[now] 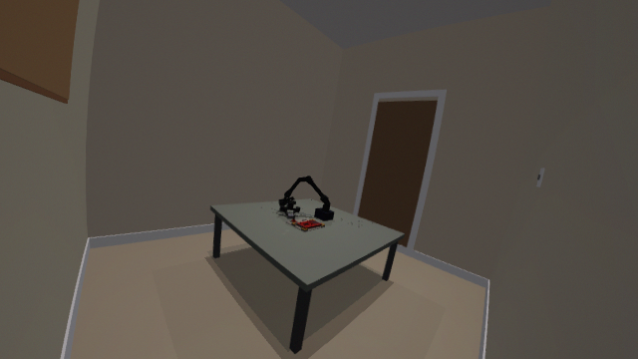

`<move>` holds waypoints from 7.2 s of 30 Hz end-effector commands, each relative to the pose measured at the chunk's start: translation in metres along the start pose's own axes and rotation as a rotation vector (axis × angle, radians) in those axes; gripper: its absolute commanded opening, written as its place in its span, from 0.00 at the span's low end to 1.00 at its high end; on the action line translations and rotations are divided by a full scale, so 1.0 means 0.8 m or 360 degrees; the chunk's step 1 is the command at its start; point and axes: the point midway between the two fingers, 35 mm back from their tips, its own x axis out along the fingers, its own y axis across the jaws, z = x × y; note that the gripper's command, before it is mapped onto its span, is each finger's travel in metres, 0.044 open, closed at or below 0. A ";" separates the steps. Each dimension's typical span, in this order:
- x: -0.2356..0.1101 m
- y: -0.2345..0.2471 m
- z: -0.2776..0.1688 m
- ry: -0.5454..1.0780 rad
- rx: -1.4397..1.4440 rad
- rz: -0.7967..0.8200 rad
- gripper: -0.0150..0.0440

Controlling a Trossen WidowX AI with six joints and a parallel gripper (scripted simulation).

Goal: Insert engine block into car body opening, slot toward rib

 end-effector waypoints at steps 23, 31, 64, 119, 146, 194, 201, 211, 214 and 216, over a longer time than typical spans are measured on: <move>0.003 0.000 -0.004 0.0012 -0.0007 0.0007 0.25; 0.001 0.000 -0.001 0.0000 0.0000 0.0001 0.48; -0.054 0.000 0.013 0.0017 -0.0007 0.0006 1.00; -0.023 -0.002 0.078 0.1602 -0.0003 -0.0004 1.00; 0.005 -0.003 0.039 0.1602 -0.0003 -0.0004 1.00; -0.021 -0.011 0.083 0.1602 -0.0004 -0.0007 0.25; -0.037 -0.010 0.105 0.1611 0.0001 -0.0014 0.25; -0.058 -0.006 0.139 0.1607 -0.0001 -0.0010 0.25; -0.065 -0.004 0.149 0.1604 -0.0002 -0.0007 0.25; -0.069 -0.003 0.155 0.1603 -0.0003 -0.0005 0.25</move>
